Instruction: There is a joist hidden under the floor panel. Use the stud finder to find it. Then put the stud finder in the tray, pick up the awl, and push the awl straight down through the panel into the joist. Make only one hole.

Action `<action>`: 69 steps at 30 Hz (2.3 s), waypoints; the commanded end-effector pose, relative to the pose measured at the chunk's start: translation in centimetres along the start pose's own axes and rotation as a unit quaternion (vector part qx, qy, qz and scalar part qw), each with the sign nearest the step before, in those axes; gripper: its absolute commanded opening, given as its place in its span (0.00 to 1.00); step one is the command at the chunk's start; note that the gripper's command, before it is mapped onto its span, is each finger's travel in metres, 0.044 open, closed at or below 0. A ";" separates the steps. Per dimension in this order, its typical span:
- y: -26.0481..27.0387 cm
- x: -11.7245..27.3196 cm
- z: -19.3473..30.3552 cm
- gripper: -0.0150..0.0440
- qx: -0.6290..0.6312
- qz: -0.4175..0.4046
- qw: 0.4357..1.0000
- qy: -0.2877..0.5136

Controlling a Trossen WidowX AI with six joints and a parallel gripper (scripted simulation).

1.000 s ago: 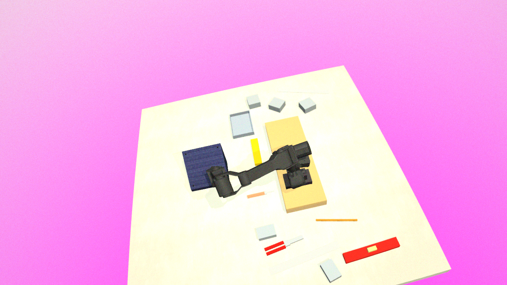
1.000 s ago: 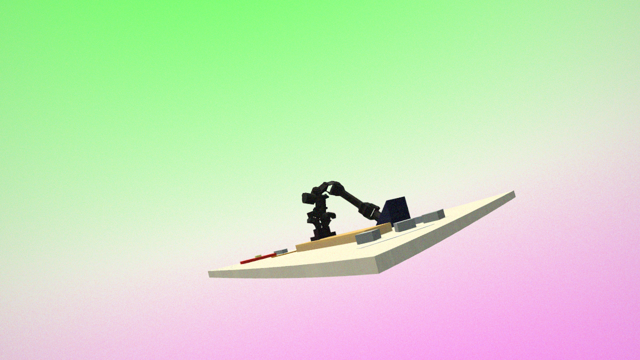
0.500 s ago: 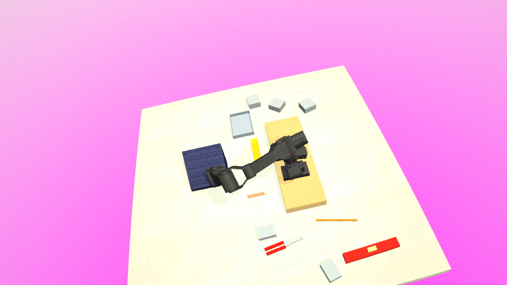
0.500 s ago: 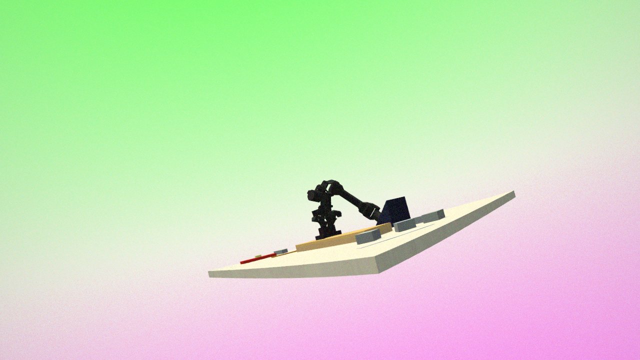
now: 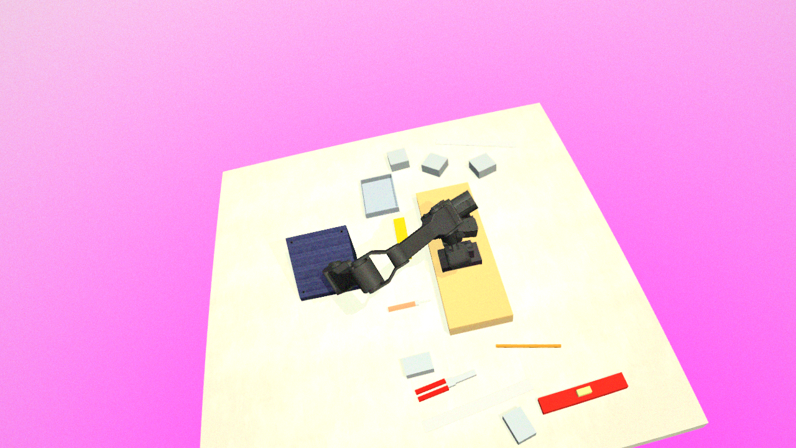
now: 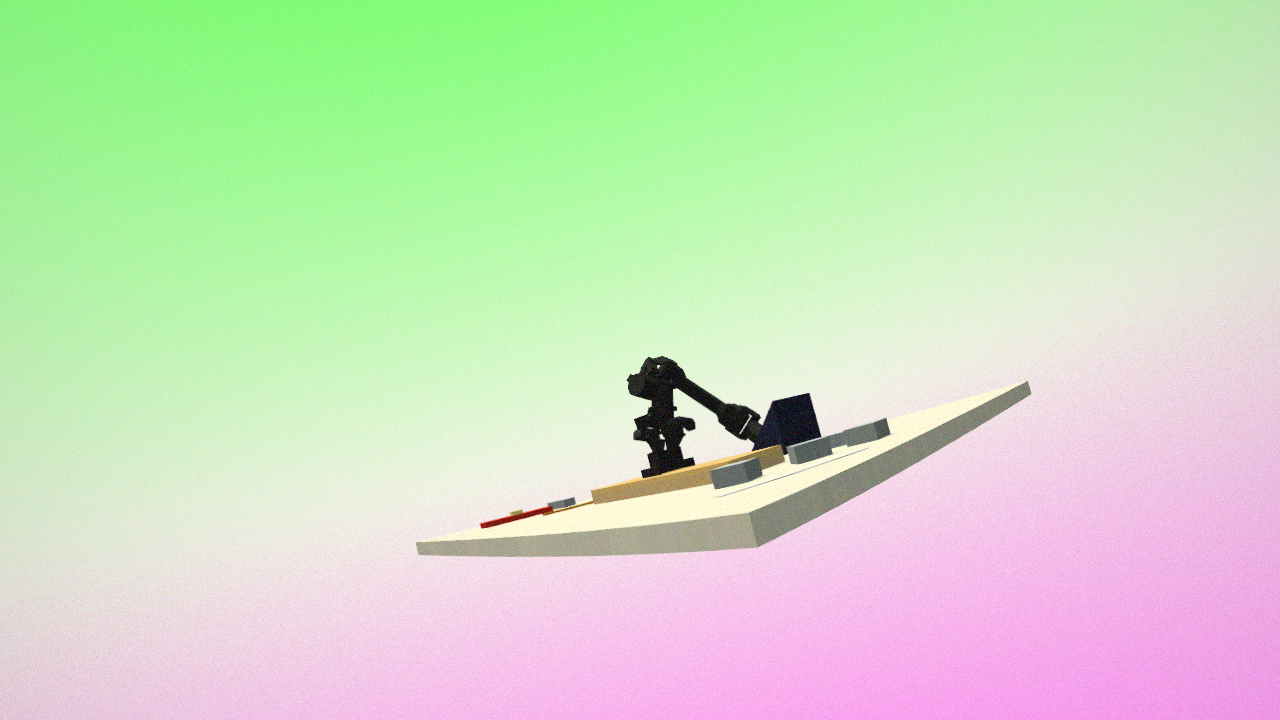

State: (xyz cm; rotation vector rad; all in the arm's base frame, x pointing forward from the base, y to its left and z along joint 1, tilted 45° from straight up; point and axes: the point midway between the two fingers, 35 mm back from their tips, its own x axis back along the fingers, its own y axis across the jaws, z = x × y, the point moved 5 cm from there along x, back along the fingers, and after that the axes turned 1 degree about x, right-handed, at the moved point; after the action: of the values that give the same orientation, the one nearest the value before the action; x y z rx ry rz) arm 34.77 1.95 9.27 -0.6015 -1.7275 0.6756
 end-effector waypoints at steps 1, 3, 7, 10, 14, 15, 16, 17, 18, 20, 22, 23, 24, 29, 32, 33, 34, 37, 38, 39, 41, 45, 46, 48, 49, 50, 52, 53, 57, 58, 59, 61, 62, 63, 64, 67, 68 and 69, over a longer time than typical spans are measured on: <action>1.7 0.0 0.0 0.25 0.001 -0.004 1.000 0.000; 2.3 0.0 -0.1 0.25 0.001 -0.004 1.000 0.000; 3.5 0.0 -0.1 0.25 0.000 -0.005 1.000 0.000; 4.4 0.0 -0.1 0.25 0.000 -0.005 1.000 0.000; 5.5 0.1 -0.1 0.25 0.000 -0.005 1.000 0.000; 5.8 0.1 -0.1 0.25 0.000 -0.005 1.000 0.000; 6.1 0.1 -0.1 0.25 0.000 -0.005 1.000 0.000; 6.4 0.1 -0.1 0.25 0.000 -0.005 1.000 0.000; 6.7 0.1 -0.1 0.25 0.000 -0.005 1.000 0.000; 7.3 0.1 -0.1 0.25 0.000 -0.005 1.000 0.000; 7.9 0.1 -0.1 0.25 0.000 -0.006 1.000 0.000; 8.2 0.1 -0.1 0.25 0.000 -0.006 1.000 0.000; 8.5 0.1 -0.1 0.25 0.000 -0.006 1.000 0.000; 10.0 0.1 -0.2 0.25 0.000 -0.006 1.000 0.000; 10.9 0.2 -0.2 0.25 0.000 -0.006 1.000 0.000; 11.2 0.2 -0.2 0.25 0.000 -0.006 1.000 0.000; 11.5 0.2 -0.2 0.25 0.000 -0.006 1.000 0.000; 12.4 0.2 -0.2 0.25 -0.001 -0.007 1.000 0.000; 12.7 0.2 -0.2 0.25 -0.001 -0.007 1.000 0.000; 13.0 0.2 -0.2 0.25 -0.001 -0.007 1.000 0.000; 13.6 0.2 -0.2 0.25 -0.001 -0.007 1.000 0.000; 14.8 0.3 -0.3 0.25 -0.001 -0.007 1.000 -0.001; 15.1 0.3 -0.3 0.25 -0.001 -0.007 1.000 -0.001; 15.7 0.3 -0.3 0.25 -0.001 -0.008 1.000 -0.001; 15.9 0.3 -0.3 0.25 -0.001 -0.008 1.000 -0.001; 16.2 0.3 -0.3 0.25 -0.001 -0.008 1.000 -0.001; 16.8 0.3 -0.3 0.25 -0.001 -0.008 1.000 -0.001; 17.1 0.3 -0.3 0.25 -0.001 -0.008 1.000 -0.001; 18.3 0.4 -0.3 0.25 -0.002 -0.008 1.000 -0.001; 18.6 0.4 -0.3 0.25 -0.002 -0.008 1.000 -0.001; 18.9 0.4 -0.3 0.25 -0.002 -0.008 1.000 -0.001; 19.5 0.4 -0.3 0.25 -0.002 -0.009 1.000 -0.001; 19.8 0.4 -0.3 0.25 -0.002 -0.009 1.000 -0.001; 20.1 0.4 -0.4 0.25 -0.002 -0.009 1.000 -0.001; 20.4 0.4 -0.4 0.25 -0.002 -0.009 1.000 -0.001; 21.3 0.5 -0.4 0.25 -0.002 -0.009 1.000 -0.001; 21.6 0.5 -0.4 0.25 -0.002 -0.009 1.000 -0.001; 21.9 0.5 -0.4 0.25 -0.002 -0.009 1.000 -0.001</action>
State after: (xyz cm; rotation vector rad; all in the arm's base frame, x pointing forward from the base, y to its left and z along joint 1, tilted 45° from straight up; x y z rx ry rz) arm 36.19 16.74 -4.88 -0.5929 -1.7340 0.6658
